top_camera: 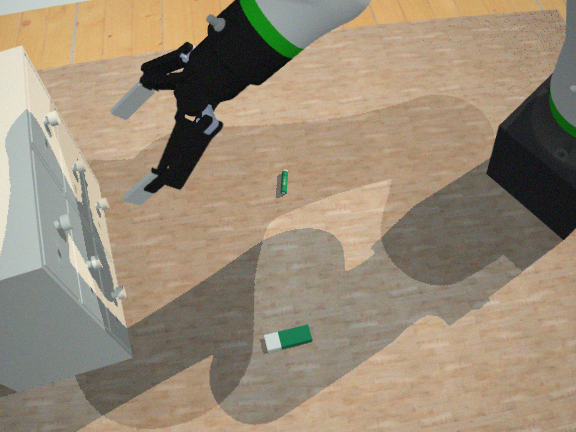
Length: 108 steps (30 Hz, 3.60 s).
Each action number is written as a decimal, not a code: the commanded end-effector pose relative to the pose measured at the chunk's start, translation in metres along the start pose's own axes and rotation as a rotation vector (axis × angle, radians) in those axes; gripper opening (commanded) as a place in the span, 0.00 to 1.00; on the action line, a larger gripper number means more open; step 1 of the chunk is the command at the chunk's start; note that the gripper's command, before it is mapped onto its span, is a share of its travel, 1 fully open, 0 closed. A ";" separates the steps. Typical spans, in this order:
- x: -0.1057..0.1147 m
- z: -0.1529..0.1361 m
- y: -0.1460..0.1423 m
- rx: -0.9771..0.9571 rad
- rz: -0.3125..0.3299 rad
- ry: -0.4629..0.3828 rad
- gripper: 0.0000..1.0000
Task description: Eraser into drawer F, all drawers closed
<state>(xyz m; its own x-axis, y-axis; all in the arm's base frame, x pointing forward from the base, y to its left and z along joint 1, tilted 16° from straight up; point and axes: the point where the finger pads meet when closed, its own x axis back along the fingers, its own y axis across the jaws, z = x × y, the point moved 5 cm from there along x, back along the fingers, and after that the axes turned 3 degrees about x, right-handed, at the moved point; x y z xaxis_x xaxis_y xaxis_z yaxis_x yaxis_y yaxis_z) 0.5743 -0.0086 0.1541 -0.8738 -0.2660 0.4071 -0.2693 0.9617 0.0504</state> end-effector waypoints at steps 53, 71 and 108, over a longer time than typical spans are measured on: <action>-0.068 0.081 0.006 0.011 -0.031 -0.332 1.00; -0.078 0.093 0.007 0.011 -0.031 -0.332 1.00; -0.078 0.093 0.007 0.011 -0.031 -0.332 1.00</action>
<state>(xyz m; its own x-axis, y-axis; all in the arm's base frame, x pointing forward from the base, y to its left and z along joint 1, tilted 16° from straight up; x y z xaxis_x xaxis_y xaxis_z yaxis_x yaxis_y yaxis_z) 0.6029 0.0128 0.0376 -0.9489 -0.3035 0.0863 -0.3004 0.9526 0.0479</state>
